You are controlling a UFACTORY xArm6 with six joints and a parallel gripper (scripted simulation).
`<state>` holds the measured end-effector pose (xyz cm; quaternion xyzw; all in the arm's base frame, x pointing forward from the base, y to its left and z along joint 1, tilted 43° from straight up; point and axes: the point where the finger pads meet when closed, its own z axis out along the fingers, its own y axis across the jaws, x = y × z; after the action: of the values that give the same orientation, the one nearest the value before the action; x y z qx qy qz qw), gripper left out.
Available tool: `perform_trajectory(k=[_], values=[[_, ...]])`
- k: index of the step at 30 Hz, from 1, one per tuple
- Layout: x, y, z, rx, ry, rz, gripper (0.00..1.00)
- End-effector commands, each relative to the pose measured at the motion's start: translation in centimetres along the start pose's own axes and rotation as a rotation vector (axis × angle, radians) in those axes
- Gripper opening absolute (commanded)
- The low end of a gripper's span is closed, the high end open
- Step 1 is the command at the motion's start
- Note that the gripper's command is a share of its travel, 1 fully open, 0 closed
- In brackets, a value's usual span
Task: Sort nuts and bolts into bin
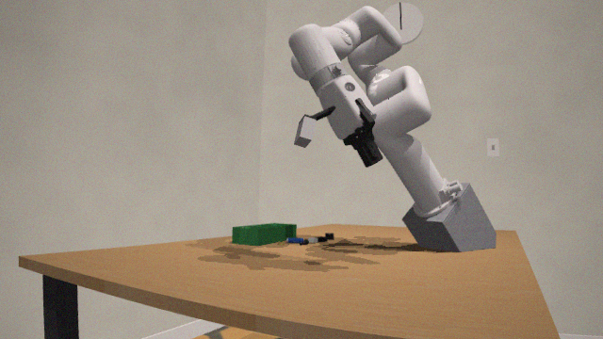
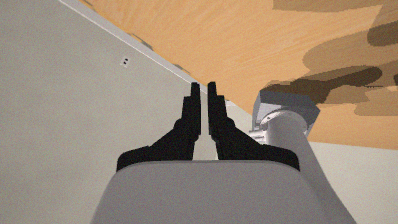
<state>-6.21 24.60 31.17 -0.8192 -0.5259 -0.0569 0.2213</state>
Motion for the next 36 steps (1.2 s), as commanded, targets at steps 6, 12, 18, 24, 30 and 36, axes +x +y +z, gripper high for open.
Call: perform_trajectory(k=[6,12,18,24,30,36], values=[[2.1,2.8,0.7,-0.037,-0.012,0.057,0.07],[2.9,4.3,1.0,-0.053,-0.022,0.084,0.07],[3.7,5.9,1.2,-0.066,-0.032,0.112,0.07],[5.0,9.0,1.5,-0.081,-0.048,0.171,0.07],[5.6,10.9,1.6,-0.084,-0.054,0.202,0.07],[6.2,13.5,1.6,-0.083,-0.059,0.266,0.07]])
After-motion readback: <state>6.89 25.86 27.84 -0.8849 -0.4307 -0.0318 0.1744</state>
